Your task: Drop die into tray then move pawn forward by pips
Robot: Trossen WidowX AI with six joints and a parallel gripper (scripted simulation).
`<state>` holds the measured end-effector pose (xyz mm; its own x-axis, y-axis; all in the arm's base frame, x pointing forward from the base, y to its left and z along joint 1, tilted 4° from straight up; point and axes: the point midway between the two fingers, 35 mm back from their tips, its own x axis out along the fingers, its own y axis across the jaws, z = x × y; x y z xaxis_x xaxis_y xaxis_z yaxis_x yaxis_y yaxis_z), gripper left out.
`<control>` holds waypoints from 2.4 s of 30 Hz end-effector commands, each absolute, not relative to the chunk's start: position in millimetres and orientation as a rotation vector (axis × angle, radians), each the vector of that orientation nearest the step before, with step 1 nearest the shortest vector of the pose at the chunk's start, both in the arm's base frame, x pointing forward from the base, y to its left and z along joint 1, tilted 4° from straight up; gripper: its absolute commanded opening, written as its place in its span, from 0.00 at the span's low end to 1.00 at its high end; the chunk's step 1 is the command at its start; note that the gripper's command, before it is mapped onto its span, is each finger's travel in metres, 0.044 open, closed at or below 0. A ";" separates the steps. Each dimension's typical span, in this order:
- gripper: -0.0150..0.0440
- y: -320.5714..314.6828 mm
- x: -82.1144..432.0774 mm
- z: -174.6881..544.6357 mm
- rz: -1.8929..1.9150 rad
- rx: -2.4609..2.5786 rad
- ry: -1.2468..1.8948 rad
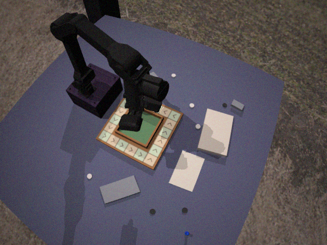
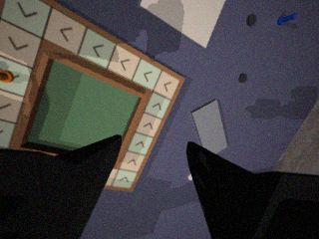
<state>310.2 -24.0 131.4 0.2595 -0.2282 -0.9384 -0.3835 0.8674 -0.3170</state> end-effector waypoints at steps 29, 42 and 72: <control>0.72 229.7 245.2 13.7 0.175 -0.128 1.465; 0.72 230.2 246.6 -1.3 0.175 -0.128 1.465; 0.59 232.2 248.7 -33.3 0.175 -0.129 1.465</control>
